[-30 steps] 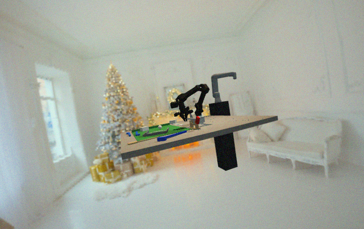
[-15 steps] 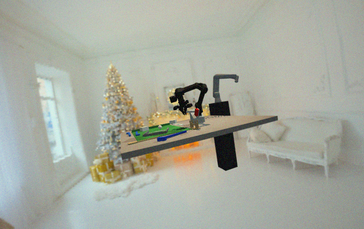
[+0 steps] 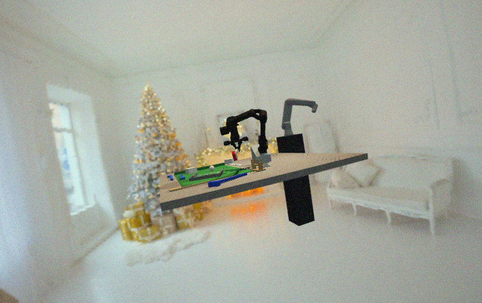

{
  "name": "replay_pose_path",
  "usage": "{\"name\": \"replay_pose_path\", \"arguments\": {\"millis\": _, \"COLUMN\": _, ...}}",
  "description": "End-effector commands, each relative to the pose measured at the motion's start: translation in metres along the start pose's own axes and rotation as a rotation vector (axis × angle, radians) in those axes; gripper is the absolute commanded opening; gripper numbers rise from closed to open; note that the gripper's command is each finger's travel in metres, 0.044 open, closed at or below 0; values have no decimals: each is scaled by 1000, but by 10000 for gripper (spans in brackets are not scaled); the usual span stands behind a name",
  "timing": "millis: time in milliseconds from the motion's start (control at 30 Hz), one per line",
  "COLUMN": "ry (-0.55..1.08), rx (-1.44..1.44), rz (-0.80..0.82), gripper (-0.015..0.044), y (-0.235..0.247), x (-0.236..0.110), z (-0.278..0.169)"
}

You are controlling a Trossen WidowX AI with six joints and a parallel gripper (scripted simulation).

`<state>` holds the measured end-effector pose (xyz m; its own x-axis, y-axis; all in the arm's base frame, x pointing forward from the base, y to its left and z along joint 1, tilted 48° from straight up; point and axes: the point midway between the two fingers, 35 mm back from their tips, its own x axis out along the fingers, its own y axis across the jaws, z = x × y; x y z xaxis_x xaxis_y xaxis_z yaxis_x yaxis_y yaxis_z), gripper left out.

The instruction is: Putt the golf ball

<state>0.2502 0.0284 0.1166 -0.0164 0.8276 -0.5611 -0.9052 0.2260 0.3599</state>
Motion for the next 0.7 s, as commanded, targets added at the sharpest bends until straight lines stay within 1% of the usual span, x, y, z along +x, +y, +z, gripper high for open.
{"name": "replay_pose_path", "arguments": {"millis": 0, "ry": 18, "rx": 160, "rz": -32, "gripper": 0, "y": -16, "x": -10, "z": -21}}
{"name": "replay_pose_path", "arguments": {"millis": 333, "ry": 55, "rx": 613, "rz": -86, "gripper": 0, "y": -44, "x": -30, "z": -89}}
{"name": "replay_pose_path", "arguments": {"millis": 667, "ry": 69, "rx": 1073, "rz": -131, "gripper": 0, "y": -55, "x": -45, "z": -163}}
